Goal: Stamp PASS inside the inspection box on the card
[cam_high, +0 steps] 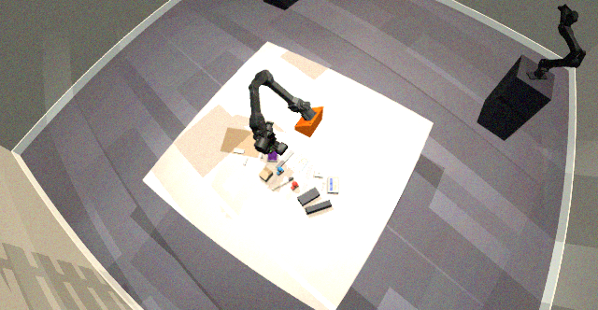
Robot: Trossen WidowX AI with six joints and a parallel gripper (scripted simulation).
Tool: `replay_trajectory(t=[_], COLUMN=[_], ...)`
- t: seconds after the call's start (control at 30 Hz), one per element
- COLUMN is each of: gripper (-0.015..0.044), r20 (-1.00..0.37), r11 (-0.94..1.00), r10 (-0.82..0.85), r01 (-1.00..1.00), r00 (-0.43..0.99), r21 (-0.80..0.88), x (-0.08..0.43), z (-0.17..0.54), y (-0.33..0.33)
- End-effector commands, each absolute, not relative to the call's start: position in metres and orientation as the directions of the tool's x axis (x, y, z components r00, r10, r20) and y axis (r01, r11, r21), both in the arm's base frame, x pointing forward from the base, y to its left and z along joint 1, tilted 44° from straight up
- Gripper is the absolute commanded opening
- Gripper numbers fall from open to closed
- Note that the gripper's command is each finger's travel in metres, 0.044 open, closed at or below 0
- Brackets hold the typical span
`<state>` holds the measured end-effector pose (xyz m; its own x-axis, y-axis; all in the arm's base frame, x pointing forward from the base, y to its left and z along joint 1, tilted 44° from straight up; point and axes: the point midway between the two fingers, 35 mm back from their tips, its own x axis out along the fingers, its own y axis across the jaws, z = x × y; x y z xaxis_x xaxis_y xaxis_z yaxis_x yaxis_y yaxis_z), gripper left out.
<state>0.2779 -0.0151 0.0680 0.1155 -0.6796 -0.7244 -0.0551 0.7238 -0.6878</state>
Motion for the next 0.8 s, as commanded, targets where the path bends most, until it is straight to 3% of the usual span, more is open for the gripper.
replay_trajectory(t=[0.0,0.77], gripper=[0.0000,0.0000], r20=[-0.723,-0.722], r11=[0.721,0.721], r10=[-0.681,-0.682], r01=[-0.060,-0.058], r00=[0.116,0.116], r21=[-0.690,-0.690], x=[0.278,0.280], z=[0.066,0.055], y=[-0.017,-0.028])
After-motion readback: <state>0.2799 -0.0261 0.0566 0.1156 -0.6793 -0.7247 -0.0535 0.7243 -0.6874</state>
